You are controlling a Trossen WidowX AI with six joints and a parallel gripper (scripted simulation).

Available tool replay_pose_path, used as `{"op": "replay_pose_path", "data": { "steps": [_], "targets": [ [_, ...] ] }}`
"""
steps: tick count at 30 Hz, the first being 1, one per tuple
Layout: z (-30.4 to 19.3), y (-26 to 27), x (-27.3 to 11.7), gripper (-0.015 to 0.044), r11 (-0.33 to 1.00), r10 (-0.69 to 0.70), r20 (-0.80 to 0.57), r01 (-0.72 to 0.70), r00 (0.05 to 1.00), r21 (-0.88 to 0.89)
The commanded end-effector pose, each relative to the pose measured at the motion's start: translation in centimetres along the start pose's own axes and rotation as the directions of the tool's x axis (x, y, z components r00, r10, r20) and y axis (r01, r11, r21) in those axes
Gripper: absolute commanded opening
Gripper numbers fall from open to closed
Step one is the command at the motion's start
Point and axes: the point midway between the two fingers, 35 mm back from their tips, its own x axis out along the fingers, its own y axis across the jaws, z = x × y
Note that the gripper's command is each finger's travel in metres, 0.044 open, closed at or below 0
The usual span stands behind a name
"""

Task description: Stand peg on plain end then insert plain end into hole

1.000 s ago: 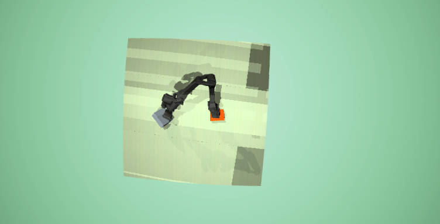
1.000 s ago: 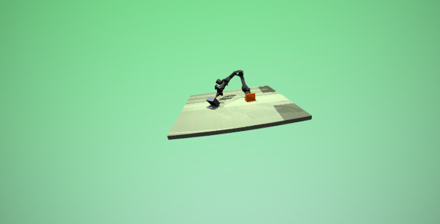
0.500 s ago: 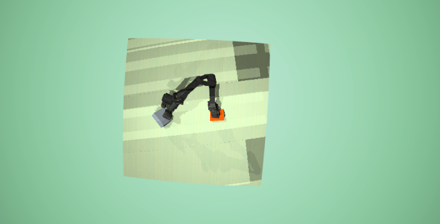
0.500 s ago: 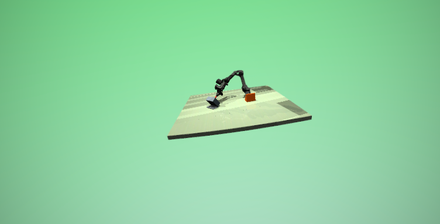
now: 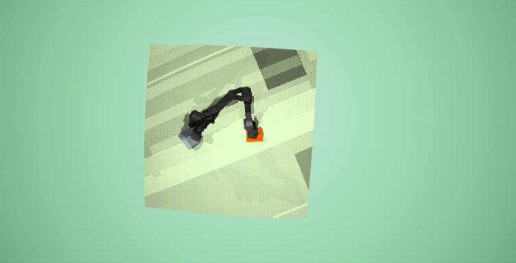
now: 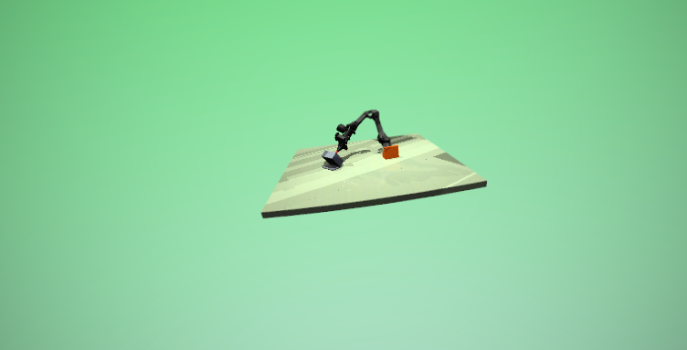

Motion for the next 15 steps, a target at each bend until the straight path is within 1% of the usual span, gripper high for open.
{"op": "replay_pose_path", "data": {
  "steps": [1,15],
  "targets": [
    [0.01,0.05,0.36,0.0000,1.000,0.001,0.000,-0.001,1.000,-0.001],
    [0.02,0.11,1.32,0.0000,1.000,0.001,0.001,-0.001,1.000,-0.001]
  ]
}}
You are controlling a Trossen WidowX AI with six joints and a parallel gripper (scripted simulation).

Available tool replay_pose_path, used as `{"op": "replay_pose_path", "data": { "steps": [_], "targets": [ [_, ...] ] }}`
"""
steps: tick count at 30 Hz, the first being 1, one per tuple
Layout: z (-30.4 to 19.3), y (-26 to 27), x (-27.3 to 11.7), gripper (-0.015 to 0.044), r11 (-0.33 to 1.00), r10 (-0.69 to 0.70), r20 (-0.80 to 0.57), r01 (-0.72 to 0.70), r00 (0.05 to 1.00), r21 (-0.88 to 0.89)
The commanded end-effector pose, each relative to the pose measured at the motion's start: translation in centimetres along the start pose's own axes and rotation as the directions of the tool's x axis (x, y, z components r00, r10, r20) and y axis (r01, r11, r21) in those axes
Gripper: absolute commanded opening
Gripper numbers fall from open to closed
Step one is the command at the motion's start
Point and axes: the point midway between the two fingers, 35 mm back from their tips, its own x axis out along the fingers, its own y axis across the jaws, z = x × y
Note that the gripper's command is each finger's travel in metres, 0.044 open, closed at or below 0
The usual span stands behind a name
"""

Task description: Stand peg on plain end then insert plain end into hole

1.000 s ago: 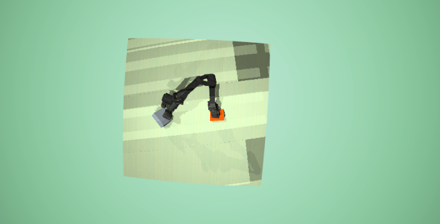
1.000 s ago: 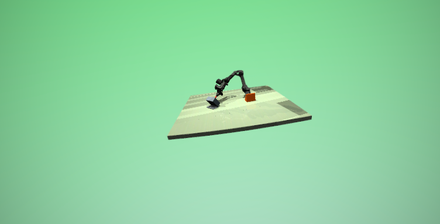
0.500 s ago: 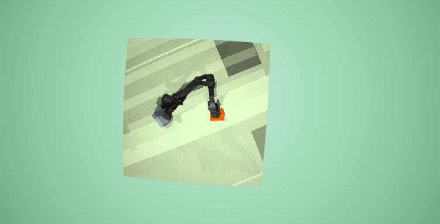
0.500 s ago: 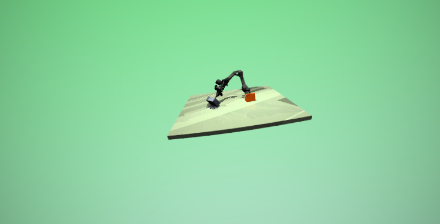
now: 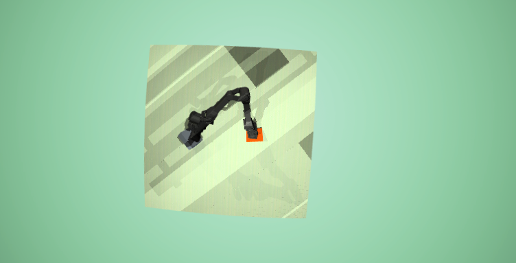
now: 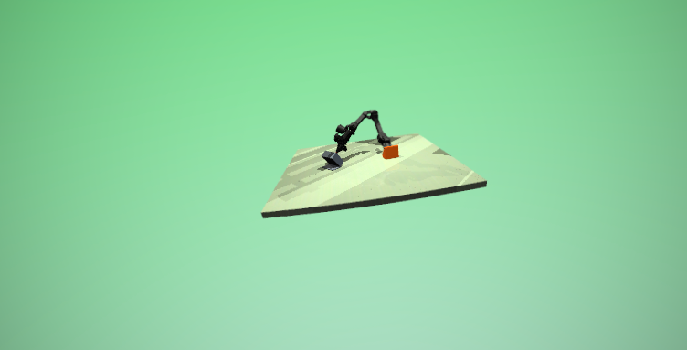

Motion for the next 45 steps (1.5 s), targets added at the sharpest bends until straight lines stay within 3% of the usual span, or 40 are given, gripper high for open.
{"op": "replay_pose_path", "data": {
  "steps": [1,36,45],
  "targets": [
    [0.0,0.1,0.4,0.0000,1.000,0.003,0.000,-0.003,1.000,-0.003],
    [0.0,0.0,1.7,0.0000,1.000,0.000,0.000,0.000,1.000,0.000],
    [0.0,0.0,1.7,0.0236,1.000,0.000,0.000,0.000,1.000,0.000]
  ]
}}
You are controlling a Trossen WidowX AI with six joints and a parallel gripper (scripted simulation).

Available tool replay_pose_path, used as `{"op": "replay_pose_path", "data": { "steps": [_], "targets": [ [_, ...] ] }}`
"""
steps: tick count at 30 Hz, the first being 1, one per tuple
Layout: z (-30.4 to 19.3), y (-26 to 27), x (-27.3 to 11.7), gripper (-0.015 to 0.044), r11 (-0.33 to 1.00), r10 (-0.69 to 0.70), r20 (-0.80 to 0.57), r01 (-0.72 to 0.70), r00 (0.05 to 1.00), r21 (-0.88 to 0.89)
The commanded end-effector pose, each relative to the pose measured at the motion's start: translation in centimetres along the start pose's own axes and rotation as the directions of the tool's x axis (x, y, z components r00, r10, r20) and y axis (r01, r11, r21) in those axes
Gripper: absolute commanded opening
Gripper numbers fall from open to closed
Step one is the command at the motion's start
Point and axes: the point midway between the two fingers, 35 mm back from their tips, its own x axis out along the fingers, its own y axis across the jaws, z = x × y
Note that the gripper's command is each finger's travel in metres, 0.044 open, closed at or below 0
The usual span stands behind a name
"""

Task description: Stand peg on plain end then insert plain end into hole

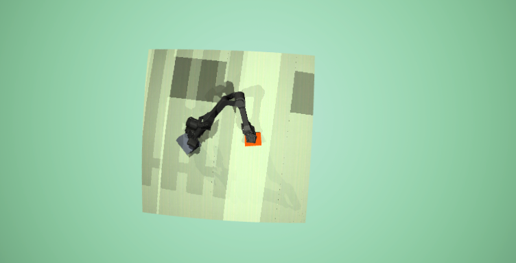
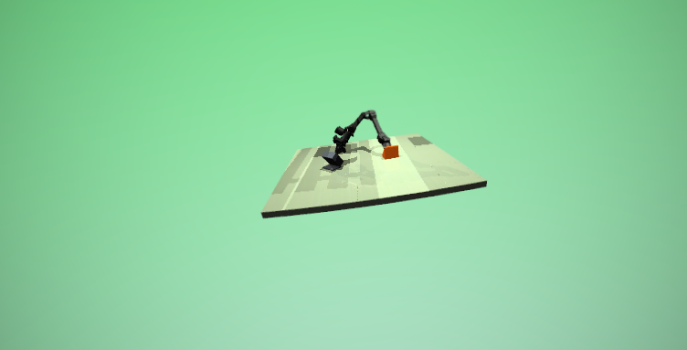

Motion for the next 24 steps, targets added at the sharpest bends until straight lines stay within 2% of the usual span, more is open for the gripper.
{"op": "replay_pose_path", "data": {
  "steps": [1,8,24],
  "targets": [
    [0.0,0.0,0.0,0.0263,1.000,-0.001,0.000,0.001,1.000,0.000],
    [0.1,0.0,-0.3,0.0440,1.000,-0.001,0.000,0.001,1.000,0.000],
    [0.3,0.1,-2.4,0.0440,1.000,0.001,-0.001,-0.001,1.000,-0.002]
  ]
}}
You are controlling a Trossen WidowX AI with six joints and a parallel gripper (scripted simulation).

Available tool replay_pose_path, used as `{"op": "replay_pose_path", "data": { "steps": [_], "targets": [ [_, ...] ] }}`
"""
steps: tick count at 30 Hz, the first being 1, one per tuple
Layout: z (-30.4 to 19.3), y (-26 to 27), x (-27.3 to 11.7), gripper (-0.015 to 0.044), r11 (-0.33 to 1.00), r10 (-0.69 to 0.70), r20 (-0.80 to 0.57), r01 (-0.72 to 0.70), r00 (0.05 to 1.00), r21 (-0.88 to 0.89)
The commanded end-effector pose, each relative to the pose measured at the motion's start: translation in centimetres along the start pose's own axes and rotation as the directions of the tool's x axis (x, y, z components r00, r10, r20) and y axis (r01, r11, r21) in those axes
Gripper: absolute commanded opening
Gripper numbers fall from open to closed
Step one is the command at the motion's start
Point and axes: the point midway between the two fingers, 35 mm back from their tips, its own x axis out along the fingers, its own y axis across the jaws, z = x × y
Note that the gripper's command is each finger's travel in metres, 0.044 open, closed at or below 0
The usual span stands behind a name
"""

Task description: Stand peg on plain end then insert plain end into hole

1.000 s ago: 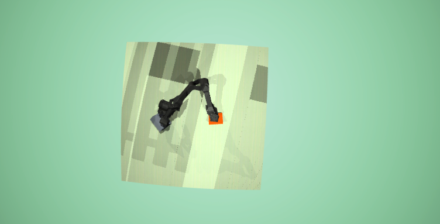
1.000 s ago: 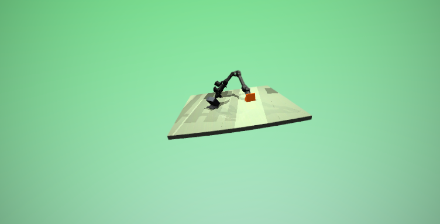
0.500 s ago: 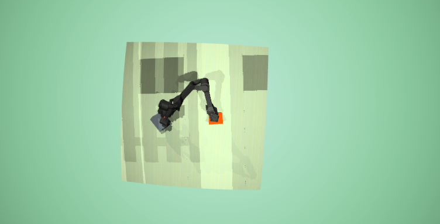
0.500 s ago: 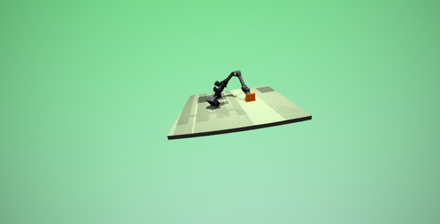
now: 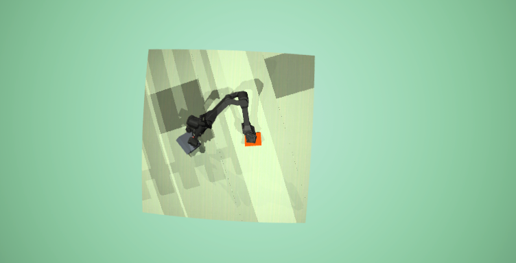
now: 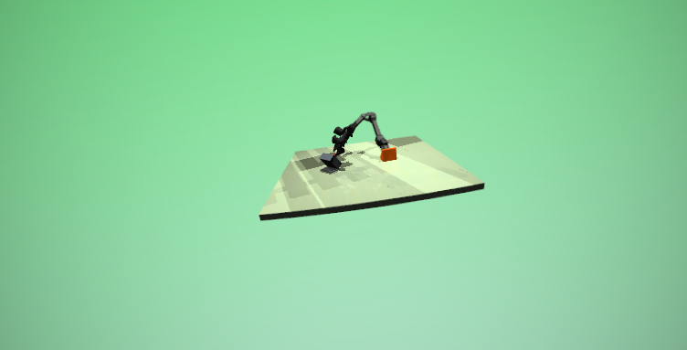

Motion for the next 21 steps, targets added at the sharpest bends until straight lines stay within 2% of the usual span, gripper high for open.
{"op": "replay_pose_path", "data": {
  "steps": [1,21],
  "targets": [
    [0.1,0.0,-0.6,0.0440,1.000,-0.002,0.002,0.002,1.000,0.003],
    [0.3,0.1,-3.3,0.0440,1.000,0.000,0.001,0.000,1.000,0.001]
  ]
}}
